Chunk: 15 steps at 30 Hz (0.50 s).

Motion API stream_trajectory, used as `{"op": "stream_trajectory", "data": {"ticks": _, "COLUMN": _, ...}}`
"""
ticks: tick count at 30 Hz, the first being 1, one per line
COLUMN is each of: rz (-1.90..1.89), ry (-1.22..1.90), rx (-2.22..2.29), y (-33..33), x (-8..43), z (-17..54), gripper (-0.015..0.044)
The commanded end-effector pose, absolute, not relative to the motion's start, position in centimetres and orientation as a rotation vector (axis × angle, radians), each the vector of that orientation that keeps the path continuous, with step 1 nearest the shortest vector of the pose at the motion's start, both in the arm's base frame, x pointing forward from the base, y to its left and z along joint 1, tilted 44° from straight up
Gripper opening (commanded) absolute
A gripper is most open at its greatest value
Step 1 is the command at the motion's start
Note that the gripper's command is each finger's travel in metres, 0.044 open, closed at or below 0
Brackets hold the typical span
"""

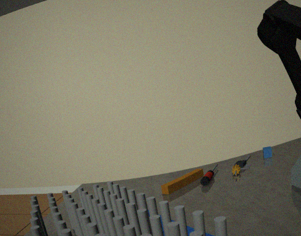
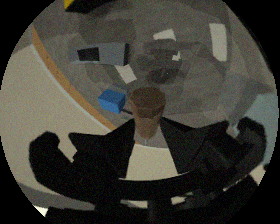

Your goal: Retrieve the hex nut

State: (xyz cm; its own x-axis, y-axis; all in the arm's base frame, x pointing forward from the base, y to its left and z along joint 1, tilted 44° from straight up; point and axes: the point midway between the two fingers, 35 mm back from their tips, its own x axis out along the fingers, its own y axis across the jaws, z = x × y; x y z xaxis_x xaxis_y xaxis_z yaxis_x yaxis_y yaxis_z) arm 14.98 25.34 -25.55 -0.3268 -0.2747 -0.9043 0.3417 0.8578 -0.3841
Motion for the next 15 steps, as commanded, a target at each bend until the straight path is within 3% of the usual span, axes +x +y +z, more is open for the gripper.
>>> {"op": "stream_trajectory", "data": {"ticks": 1, "rz": -0.621, "ry": 1.801, "rx": 0.047, "y": 24.7, "x": 15.0, "z": -26.0, "gripper": 0.0}}
{"op": "stream_trajectory", "data": {"ticks": 15, "rz": -0.622, "ry": 1.801, "rx": 0.046, "y": 23.1, "x": 14.8, "z": -27.4, "gripper": 0.0}}
